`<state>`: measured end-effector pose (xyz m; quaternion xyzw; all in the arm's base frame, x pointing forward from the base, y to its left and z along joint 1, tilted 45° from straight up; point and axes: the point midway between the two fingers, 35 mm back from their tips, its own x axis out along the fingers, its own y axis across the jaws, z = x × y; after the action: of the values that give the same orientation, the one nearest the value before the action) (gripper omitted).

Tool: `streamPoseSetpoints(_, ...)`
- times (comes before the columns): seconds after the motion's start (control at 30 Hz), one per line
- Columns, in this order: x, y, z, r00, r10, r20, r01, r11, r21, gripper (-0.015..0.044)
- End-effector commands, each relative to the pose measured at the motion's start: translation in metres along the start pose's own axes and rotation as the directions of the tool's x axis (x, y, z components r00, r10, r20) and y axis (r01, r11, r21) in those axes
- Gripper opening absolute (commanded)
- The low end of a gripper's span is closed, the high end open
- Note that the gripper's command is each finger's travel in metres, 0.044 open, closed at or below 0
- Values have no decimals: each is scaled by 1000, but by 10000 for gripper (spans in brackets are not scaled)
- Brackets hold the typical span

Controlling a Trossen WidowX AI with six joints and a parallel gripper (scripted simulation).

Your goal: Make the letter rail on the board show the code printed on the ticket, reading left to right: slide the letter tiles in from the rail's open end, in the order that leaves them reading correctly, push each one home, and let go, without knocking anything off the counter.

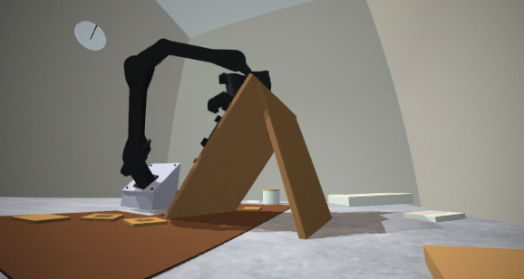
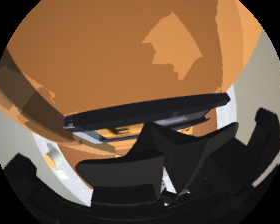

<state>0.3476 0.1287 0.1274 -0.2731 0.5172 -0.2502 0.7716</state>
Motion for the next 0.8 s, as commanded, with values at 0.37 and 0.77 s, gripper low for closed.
streamPoseSetpoints(0.37,0,5,0,1000,-1,0,1,1000,2,0)
streamPoseSetpoints(0.77,0,9,0,1000,-1,0,1,1000,3,0)
